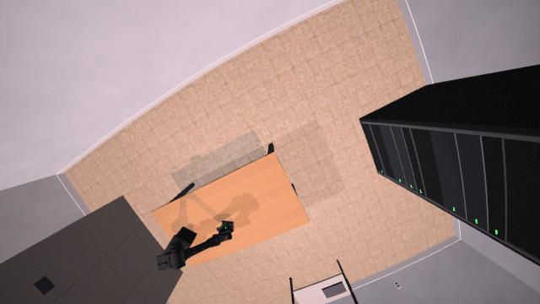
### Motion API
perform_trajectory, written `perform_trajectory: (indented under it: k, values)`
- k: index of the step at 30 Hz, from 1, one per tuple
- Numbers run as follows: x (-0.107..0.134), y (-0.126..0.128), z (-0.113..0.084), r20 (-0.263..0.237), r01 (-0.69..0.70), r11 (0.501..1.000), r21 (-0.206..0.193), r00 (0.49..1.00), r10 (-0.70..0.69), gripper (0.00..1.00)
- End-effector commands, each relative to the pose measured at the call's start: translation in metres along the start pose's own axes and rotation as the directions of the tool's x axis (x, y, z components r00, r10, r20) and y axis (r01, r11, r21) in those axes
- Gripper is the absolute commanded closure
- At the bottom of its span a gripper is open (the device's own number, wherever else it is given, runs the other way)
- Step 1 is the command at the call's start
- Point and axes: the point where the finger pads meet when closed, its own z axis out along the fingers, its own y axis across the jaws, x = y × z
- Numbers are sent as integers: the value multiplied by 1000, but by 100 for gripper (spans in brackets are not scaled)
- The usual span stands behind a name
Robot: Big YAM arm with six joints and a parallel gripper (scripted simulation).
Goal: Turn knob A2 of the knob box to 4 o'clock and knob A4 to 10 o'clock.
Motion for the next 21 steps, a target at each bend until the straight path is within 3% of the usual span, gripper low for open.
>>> perform_trajectory:
  k: [1,8,21]
  values:
    - [-5,-5,2,11,-147,989,16,989,147,92]
    - [-6,-6,2,15,-264,964,15,964,264,92]
    - [-6,-7,2,20,-493,870,13,870,493,92]
